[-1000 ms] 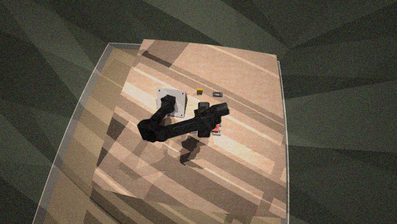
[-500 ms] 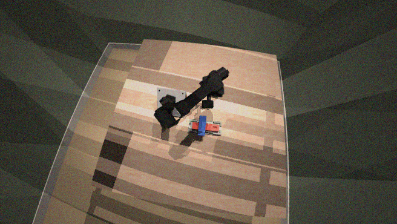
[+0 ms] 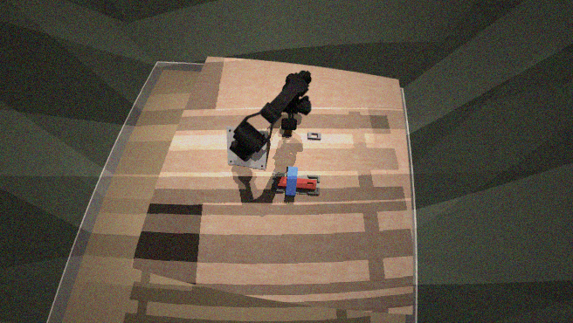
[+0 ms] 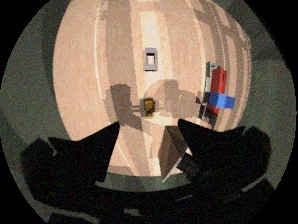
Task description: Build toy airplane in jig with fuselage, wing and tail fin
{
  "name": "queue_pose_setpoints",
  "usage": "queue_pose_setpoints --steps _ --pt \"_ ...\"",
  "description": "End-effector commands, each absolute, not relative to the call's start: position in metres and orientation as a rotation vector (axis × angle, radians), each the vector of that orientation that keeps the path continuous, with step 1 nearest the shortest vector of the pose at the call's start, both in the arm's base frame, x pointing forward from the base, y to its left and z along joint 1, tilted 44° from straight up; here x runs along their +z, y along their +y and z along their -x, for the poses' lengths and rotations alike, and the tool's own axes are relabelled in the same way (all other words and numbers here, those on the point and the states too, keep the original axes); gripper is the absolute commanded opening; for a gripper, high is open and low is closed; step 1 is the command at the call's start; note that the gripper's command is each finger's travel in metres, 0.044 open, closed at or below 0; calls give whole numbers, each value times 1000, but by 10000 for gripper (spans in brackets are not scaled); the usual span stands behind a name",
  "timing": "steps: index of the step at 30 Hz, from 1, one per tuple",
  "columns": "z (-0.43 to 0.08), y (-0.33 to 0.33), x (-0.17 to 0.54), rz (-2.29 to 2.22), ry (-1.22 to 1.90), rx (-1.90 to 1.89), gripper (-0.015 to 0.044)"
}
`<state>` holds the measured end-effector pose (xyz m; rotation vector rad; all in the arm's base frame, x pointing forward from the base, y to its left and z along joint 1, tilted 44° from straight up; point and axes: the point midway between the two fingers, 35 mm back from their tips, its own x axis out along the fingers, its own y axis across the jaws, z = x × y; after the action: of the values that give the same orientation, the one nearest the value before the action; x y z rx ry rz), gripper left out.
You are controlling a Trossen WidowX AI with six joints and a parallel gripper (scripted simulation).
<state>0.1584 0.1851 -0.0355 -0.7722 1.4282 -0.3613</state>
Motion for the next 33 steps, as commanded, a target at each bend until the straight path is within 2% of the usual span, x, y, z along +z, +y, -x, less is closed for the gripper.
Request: queue_pose_setpoints --steps 1,33 --pt "-161 157 -62 791 1437 -381 440" --pt "-169 120 -102 792 1436 -383 440"
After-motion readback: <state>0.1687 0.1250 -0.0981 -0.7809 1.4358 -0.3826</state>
